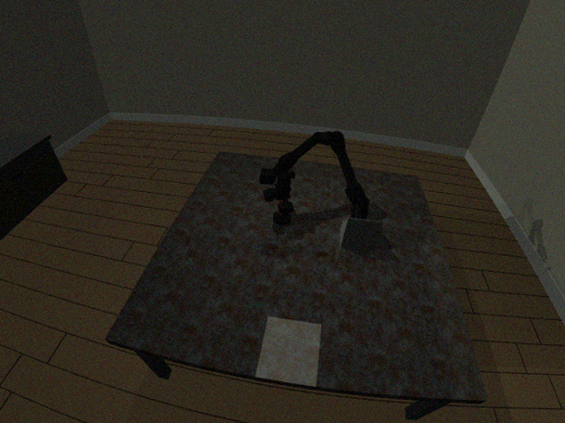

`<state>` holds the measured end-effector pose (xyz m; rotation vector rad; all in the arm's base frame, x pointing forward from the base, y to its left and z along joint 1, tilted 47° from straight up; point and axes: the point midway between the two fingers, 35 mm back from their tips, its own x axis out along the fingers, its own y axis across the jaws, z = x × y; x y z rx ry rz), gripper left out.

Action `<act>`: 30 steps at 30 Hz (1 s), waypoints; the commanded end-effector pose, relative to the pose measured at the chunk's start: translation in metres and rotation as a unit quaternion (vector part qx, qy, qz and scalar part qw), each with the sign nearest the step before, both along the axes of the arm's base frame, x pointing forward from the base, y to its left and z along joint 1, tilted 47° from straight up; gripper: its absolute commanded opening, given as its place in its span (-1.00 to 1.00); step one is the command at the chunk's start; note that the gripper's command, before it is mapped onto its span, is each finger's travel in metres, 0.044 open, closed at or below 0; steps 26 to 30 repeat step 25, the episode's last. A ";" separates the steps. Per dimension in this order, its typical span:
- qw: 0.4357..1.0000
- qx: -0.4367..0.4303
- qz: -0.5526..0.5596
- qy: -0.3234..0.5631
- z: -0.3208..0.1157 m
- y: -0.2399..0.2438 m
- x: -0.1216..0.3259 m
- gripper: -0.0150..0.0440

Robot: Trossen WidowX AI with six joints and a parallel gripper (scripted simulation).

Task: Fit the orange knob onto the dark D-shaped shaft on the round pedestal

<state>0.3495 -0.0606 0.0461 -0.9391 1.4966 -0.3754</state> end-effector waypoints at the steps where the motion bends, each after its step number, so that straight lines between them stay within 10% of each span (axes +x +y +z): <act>1: 1.000 0.001 0.000 0.000 0.000 0.000 0.000 0.93; 30: 1.000 0.002 0.000 0.001 0.064 0.073 -0.007 1.00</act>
